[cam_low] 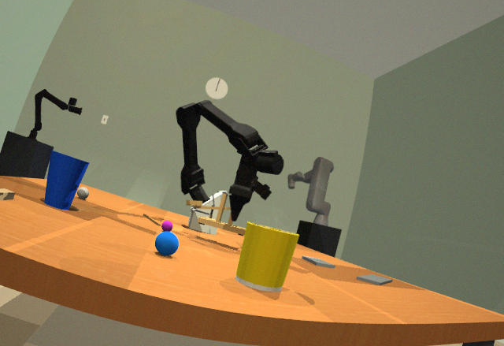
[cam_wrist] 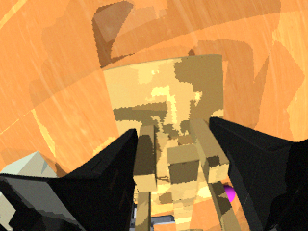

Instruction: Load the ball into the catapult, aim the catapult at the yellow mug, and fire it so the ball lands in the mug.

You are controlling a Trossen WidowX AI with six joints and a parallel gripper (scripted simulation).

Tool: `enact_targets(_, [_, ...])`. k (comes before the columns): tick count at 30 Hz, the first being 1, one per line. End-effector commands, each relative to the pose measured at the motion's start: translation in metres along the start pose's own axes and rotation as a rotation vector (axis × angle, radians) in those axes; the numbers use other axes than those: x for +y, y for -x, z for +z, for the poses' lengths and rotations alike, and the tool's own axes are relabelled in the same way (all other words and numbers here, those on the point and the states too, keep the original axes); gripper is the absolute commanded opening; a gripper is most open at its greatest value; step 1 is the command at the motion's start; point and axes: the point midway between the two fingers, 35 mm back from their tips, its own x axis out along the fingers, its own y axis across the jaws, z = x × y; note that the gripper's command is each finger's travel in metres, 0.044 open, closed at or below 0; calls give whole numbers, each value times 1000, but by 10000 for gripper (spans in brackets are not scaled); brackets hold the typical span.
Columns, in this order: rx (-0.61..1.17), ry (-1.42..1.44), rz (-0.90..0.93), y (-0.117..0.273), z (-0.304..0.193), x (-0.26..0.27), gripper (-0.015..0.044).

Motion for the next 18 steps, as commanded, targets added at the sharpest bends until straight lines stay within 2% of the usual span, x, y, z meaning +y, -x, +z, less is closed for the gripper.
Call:
enact_targets(1, [-4,-113,-3,5,4,-18,0])
enact_targets(14, [-1,-552,-6,3,10,-91,0])
enact_targets(18, [0,-603,-7,2,8,-104,0])
